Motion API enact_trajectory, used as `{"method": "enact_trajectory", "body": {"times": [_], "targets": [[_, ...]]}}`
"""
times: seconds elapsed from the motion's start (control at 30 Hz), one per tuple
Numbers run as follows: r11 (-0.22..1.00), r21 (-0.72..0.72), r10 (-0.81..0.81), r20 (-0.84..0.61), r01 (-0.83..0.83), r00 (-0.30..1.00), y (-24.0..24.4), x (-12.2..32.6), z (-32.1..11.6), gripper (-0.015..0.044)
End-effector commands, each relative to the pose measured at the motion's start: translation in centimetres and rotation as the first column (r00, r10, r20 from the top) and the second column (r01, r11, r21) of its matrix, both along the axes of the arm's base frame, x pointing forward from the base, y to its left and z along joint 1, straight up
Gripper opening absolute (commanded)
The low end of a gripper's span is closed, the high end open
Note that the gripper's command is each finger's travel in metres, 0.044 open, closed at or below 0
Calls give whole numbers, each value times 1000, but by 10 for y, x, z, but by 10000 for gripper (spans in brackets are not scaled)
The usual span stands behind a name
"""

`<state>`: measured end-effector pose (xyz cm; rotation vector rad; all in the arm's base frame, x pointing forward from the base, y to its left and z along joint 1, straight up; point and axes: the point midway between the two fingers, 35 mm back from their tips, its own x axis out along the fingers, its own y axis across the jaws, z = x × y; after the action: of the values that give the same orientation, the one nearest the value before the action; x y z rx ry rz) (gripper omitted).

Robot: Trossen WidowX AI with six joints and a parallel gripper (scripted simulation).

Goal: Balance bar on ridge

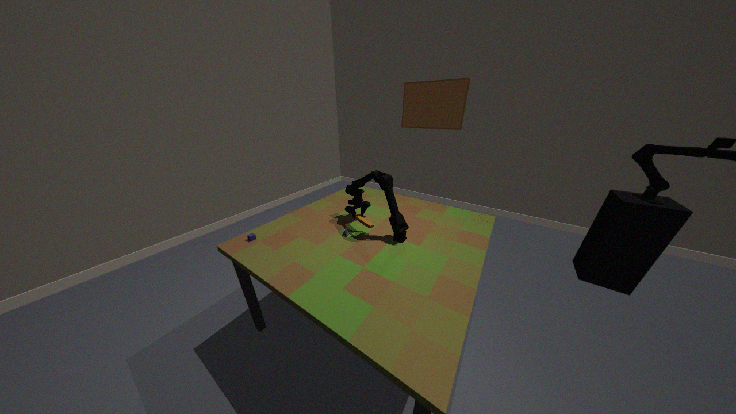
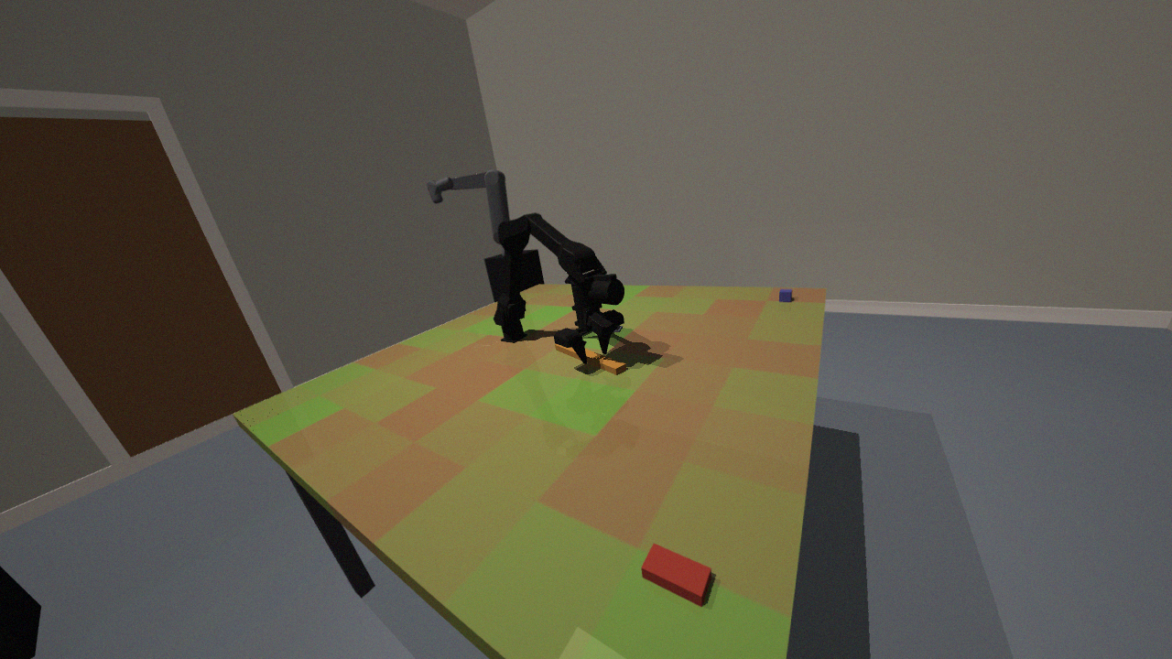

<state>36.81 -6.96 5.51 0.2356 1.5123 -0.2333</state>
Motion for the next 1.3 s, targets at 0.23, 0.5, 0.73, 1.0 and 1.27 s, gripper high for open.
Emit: {"method": "enact_trajectory", "body": {"times": [0.23,0.5,0.73,1.0,1.27], "targets": [[1000,-1,-6,-10,6,1000,0,-2,-3,315],[1000,1,0,-3,0,1000,0,-1,-1,184],[1000,1,0,-3,0,1000,0,-1,-1,118],[1000,0,-1,-4,1,1000,0,1,15,0],[1000,0,-2,-6,2,1000,0,1,36,0]]}}
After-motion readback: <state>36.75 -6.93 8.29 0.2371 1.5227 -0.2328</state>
